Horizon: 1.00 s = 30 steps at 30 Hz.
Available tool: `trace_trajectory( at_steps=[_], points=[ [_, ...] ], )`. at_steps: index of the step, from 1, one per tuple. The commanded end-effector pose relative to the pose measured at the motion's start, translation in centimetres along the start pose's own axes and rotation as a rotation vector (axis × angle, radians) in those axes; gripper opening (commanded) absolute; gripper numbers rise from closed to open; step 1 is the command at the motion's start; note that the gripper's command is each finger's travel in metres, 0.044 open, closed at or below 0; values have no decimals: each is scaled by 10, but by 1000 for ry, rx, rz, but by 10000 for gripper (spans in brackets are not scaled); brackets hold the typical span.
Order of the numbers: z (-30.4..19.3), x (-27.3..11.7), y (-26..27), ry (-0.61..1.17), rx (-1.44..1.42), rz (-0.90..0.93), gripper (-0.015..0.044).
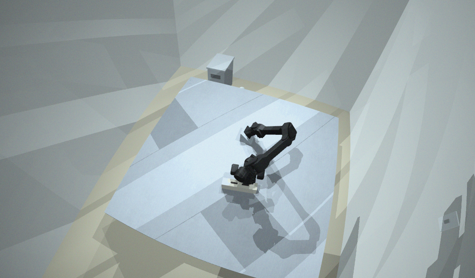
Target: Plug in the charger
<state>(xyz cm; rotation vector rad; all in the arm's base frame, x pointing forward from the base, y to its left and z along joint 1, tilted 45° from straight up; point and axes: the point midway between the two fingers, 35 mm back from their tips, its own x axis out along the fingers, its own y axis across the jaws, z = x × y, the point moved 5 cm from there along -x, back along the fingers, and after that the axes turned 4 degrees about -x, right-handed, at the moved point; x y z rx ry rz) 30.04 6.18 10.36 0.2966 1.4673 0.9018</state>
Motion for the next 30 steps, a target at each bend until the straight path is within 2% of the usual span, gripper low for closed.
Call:
trace_trajectory(
  at_steps=[1, 30],
  points=[
    [2, -1, 0, -5, 4, 3, 0],
    [4, -1, 0, -5, 4, 3, 0]
  ],
)
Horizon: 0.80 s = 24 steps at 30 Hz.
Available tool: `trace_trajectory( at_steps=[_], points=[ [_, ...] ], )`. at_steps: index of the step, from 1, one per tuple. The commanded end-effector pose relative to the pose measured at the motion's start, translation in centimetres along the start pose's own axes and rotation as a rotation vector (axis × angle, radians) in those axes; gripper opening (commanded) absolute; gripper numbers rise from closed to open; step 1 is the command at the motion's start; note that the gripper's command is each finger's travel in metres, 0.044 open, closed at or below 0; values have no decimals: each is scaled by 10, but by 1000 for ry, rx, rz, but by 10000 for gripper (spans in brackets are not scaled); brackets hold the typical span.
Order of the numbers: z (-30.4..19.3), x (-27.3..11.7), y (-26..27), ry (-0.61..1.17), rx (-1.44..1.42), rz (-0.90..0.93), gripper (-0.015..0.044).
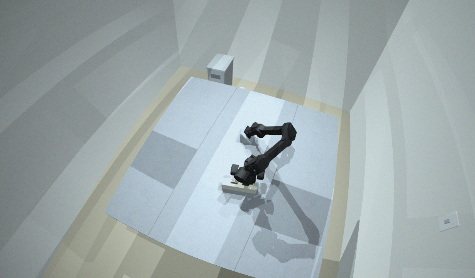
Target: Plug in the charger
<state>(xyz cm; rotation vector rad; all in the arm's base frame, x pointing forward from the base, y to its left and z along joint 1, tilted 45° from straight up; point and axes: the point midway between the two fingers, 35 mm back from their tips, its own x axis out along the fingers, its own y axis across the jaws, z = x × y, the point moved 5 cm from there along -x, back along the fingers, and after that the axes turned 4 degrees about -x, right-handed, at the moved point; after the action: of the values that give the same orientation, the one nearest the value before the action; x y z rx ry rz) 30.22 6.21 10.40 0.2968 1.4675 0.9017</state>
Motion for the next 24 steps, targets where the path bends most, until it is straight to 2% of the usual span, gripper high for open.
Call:
trace_trajectory(
  at_steps=[1, 24],
  points=[
    [2, -1, 0, -5, 3, 3, 0],
    [6, -1, 0, -5, 3, 3, 0]
  ],
)
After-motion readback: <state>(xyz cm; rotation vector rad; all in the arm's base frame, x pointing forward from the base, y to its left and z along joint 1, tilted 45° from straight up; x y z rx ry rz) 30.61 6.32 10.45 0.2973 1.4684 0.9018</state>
